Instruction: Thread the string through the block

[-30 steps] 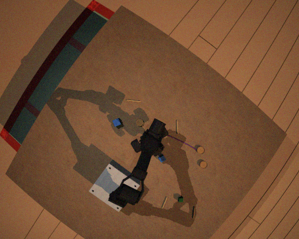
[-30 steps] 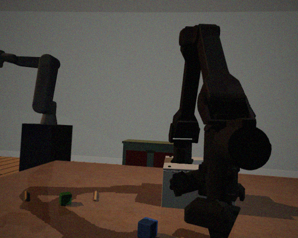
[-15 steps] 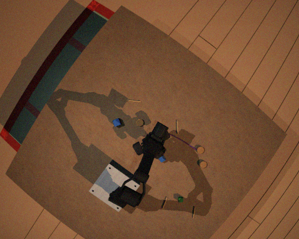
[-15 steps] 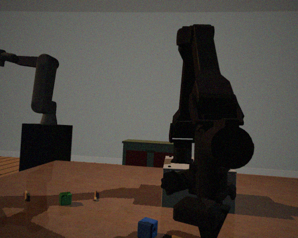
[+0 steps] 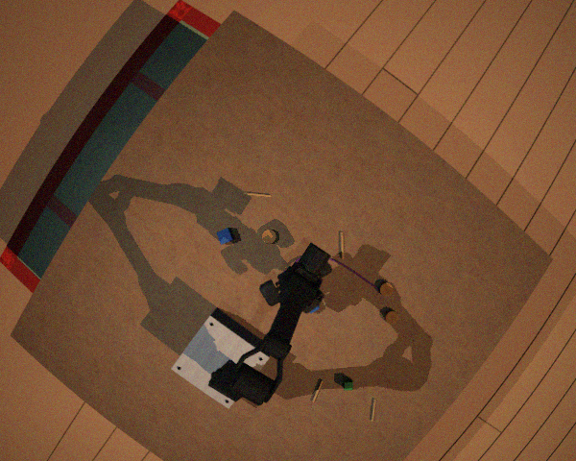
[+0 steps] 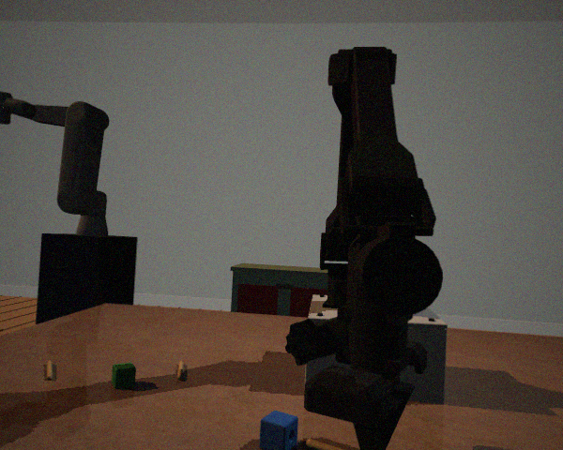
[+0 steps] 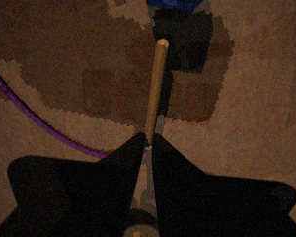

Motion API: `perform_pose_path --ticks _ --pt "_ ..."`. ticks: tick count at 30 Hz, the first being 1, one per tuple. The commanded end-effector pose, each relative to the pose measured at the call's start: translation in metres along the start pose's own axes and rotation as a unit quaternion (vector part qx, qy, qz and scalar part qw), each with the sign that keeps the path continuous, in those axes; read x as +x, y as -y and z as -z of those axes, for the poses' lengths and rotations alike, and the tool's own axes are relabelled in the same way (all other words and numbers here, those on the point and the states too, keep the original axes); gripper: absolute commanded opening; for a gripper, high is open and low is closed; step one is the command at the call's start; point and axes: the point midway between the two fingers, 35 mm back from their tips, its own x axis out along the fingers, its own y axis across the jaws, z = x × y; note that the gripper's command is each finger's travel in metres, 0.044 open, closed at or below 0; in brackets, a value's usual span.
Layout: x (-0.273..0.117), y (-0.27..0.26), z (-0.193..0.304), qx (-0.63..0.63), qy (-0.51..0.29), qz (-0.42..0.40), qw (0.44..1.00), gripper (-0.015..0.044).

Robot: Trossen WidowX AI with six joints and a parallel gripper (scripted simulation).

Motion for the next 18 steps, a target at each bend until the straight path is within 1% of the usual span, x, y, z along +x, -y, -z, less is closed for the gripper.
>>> perform_pose_path --ticks 1,18 --pt "0.000 0.002 -0.005 -0.001 -0.001 0.001 1.000 0.0000" --pt "0.000 0.004 -0.021 -0.002 -0.002 0.001 1.000 0.0000"
